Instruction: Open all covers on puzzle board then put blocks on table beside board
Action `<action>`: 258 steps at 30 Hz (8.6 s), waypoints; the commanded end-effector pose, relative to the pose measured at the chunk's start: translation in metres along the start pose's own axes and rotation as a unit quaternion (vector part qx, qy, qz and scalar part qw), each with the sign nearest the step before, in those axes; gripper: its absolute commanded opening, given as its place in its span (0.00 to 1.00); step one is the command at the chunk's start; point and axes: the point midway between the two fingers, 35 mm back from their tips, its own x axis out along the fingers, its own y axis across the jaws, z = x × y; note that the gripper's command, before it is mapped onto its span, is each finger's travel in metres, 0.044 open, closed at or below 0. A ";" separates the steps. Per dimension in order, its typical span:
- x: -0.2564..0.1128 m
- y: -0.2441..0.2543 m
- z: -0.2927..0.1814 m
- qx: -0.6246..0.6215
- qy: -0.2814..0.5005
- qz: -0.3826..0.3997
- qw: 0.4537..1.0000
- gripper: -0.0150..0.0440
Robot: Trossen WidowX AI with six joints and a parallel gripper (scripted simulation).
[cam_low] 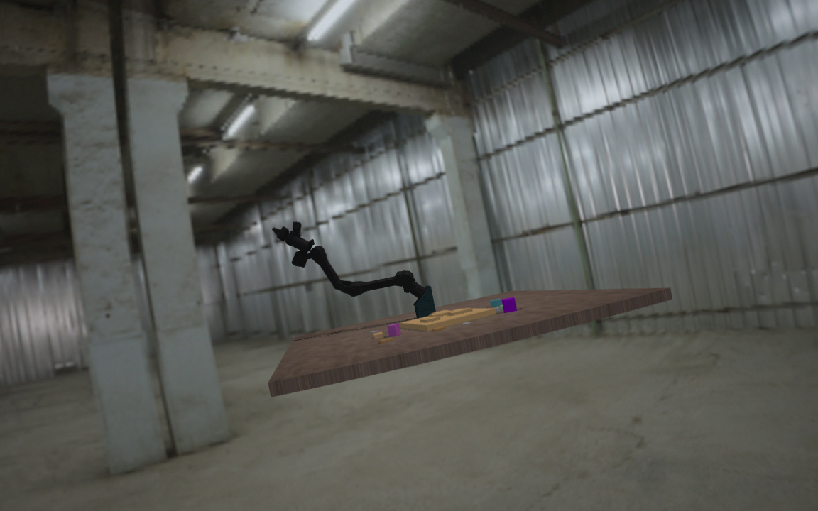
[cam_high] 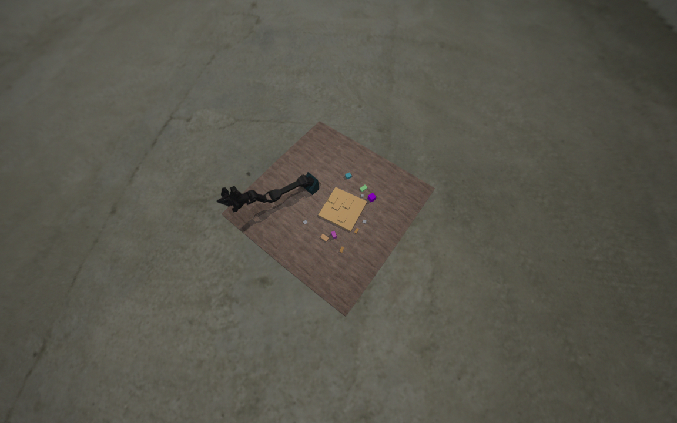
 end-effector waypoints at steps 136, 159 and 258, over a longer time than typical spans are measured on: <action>-0.348 0.378 0.298 0.142 -0.064 0.750 0.643 0.25; -0.457 0.418 0.267 0.090 0.069 0.841 0.529 0.25; -0.751 0.330 0.037 -0.348 0.551 0.729 0.210 0.25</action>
